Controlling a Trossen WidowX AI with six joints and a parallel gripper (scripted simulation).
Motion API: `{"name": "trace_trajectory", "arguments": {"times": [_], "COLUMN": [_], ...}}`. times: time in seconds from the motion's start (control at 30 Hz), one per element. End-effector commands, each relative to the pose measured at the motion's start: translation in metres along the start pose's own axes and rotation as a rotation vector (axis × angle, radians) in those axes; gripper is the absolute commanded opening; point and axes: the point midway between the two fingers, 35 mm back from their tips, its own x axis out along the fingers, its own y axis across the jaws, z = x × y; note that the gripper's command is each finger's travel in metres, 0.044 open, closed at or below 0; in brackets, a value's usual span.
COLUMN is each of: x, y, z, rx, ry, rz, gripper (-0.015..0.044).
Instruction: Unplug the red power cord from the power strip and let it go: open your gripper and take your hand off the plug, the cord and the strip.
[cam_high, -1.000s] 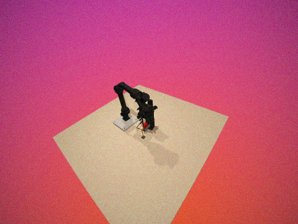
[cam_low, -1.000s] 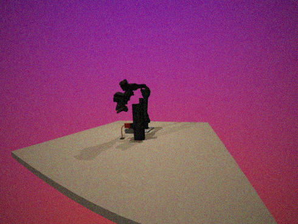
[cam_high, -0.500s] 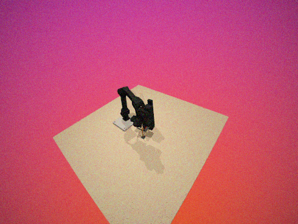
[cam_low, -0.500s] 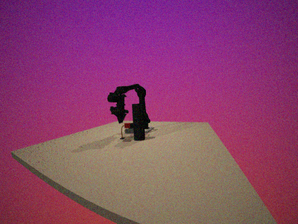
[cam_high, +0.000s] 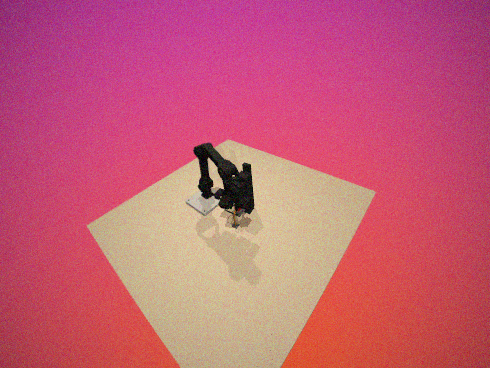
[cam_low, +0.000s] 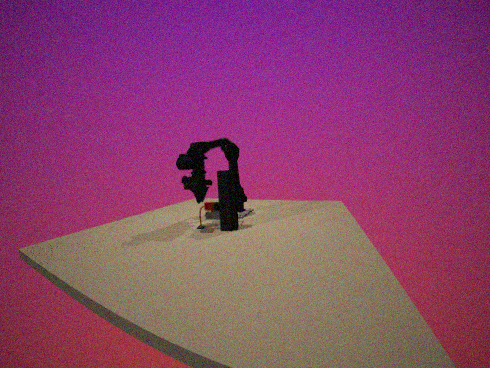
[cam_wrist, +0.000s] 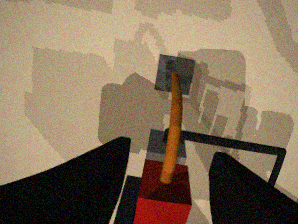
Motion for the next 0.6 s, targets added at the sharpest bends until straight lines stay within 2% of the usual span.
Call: {"name": "trace_trajectory", "arguments": {"times": [0.0,0.57], "x": [0.001,0.001], "y": [0.0,-0.002], "z": [-0.008,-0.035], "rx": [0.002,0.002], "ry": [0.007,0.01], "rz": [-0.003,-0.003], "gripper": [0.016,0.016]}}
